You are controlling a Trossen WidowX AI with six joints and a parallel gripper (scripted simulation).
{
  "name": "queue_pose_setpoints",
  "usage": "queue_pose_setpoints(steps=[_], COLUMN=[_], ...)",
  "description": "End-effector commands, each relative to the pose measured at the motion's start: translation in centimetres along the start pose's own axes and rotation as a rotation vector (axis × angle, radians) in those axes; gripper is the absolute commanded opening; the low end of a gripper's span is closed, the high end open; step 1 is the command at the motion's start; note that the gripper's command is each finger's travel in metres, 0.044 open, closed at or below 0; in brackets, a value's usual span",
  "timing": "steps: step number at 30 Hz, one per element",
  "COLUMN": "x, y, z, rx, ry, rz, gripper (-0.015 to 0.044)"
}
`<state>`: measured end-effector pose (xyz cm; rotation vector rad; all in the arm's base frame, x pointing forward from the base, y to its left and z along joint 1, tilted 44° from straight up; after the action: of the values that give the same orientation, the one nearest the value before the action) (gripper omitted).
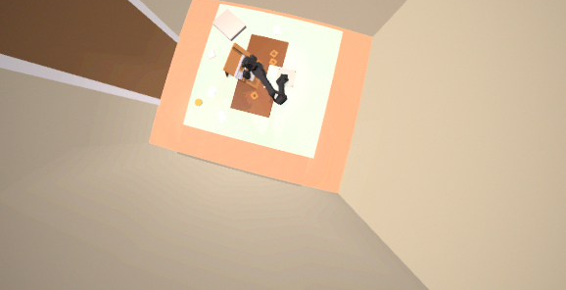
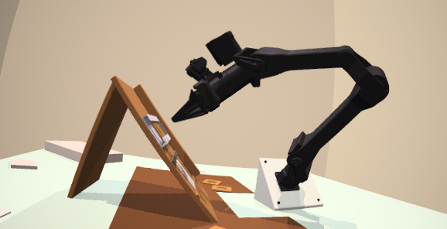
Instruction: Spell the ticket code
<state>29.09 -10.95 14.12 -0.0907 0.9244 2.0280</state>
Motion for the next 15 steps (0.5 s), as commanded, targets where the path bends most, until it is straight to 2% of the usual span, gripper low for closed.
queue_pose_setpoints(steps=[1, 5, 15], x=[-0.12, -0.19, -0.06], y=[0.27, 0.43, 0.23], z=[0.13, 0.2, 0.07], rx=[-0.004, -0.004, 0.0], ry=[0.005, 0.005, 0.0], rz=[-0.002, -0.002, 0.0], gripper=[0.0295, 0.0295, 0.0032])
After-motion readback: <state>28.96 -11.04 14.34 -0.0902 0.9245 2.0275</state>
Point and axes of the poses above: the point midway between the two fingers, 35 mm back from their tips, its own y axis back along the fingers, its own z axis across the jaws, x = y × z, the point moved 2 cm from there along y, back along the fingers, and after that the axes turned 6 degrees about -y, right-handed, at the moved point
